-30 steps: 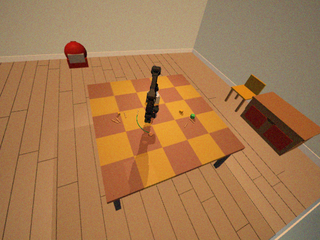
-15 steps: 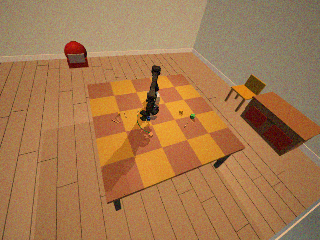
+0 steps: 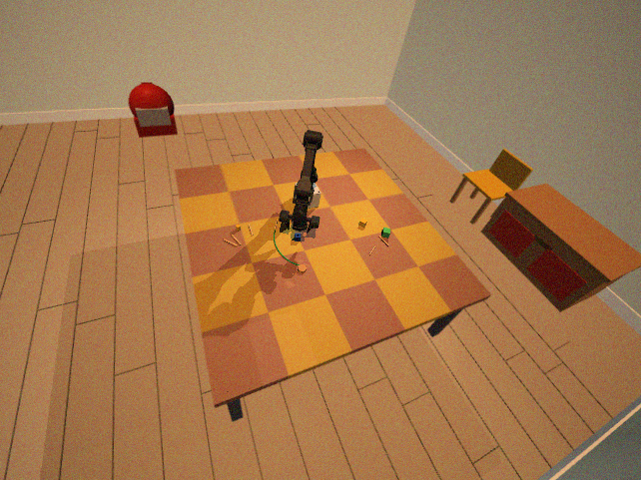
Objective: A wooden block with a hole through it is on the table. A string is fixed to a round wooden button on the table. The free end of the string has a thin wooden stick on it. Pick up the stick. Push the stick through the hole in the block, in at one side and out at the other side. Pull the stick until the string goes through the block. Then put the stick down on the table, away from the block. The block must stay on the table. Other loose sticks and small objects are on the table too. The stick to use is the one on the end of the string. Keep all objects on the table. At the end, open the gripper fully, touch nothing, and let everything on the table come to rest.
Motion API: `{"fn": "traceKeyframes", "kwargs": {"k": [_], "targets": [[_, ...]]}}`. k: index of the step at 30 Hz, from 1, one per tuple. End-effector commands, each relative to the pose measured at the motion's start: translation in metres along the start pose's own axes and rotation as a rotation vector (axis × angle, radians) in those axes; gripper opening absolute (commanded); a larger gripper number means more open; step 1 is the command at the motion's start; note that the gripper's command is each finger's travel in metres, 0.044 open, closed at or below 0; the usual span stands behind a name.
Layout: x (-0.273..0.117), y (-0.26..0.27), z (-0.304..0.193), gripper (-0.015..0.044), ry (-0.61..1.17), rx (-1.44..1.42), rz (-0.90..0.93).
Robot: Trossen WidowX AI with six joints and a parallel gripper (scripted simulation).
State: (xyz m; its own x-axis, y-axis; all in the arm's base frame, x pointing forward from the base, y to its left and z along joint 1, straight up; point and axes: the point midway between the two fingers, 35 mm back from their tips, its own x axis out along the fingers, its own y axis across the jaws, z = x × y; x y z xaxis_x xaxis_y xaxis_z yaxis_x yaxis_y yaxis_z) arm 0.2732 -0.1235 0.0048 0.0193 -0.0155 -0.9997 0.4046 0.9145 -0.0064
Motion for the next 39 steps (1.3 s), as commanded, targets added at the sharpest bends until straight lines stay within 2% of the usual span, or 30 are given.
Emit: {"fn": "traceKeyframes", "kwargs": {"k": [1,10,27,35,39], "targets": [[-0.0054,0.0011,-0.0045,0.0440,0.004,0.843,0.001],[-0.0080,0.0013,-0.0060,0.0440,0.005,1.370,0.000],[-0.0081,0.0013,-0.0061,0.0440,0.005,1.389,0.000],[-0.0081,0.0013,-0.0061,0.0235,0.005,1.389,0.000],[-0.0081,0.0013,-0.0061,0.0235,0.005,1.389,0.000]]}}
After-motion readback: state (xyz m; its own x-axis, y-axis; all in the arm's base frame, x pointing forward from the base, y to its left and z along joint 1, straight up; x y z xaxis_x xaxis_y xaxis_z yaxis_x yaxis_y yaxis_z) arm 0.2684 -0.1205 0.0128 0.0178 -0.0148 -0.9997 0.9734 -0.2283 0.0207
